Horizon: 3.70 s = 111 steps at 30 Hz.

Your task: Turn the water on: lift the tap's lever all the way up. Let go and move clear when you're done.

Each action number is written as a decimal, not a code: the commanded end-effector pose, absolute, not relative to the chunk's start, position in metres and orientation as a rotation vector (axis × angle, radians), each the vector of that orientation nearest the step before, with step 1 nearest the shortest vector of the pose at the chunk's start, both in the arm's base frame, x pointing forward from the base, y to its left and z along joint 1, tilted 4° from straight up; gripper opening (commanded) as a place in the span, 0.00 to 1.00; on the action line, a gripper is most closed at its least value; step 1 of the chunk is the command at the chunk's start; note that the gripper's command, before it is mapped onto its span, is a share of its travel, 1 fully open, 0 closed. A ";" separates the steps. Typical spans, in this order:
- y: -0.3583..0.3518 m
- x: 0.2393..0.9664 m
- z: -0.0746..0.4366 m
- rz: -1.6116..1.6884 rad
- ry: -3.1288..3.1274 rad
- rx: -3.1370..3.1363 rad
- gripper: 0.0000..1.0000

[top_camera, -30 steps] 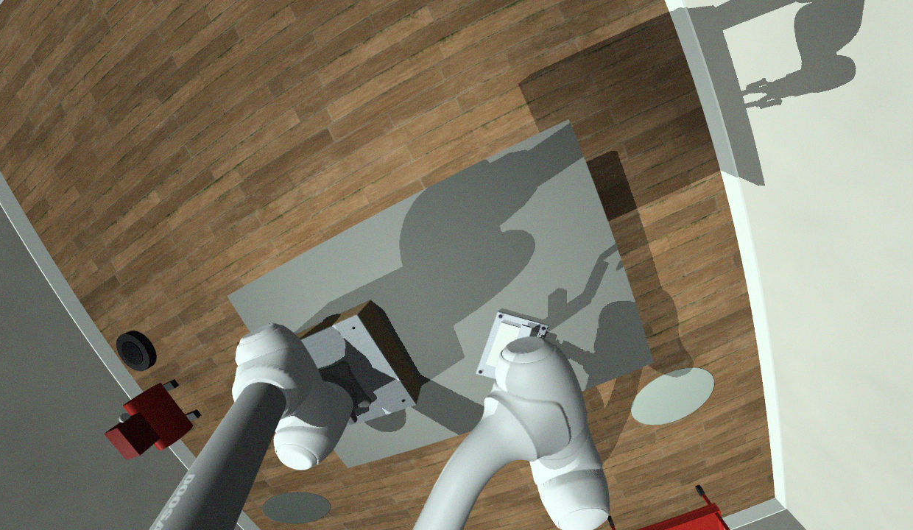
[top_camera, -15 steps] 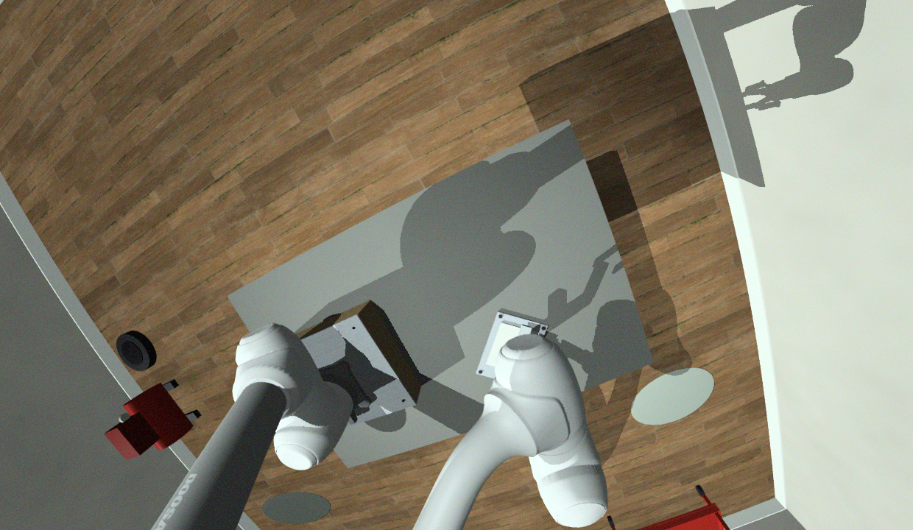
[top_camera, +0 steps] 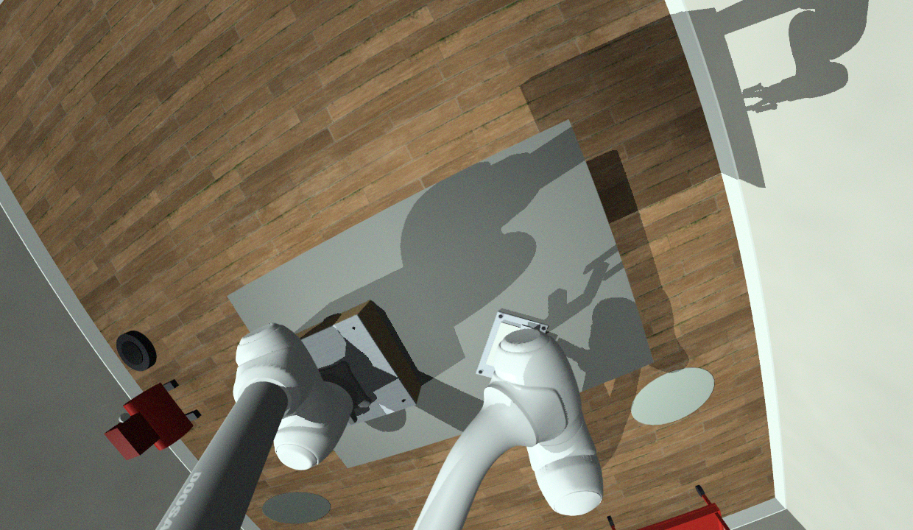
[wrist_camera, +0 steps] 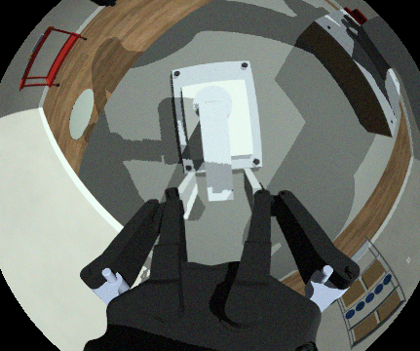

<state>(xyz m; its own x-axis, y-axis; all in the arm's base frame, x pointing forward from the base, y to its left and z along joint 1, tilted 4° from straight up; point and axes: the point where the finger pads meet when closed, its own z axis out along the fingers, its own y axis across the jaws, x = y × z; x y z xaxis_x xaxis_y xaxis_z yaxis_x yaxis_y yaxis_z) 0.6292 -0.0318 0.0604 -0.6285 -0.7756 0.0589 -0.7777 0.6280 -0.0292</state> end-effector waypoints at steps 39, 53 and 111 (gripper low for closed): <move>-0.033 0.629 0.039 0.080 -2.798 1.335 0.41; -0.033 0.629 0.039 0.080 -2.798 1.335 0.41; -0.033 0.629 0.039 0.080 -2.798 1.335 0.00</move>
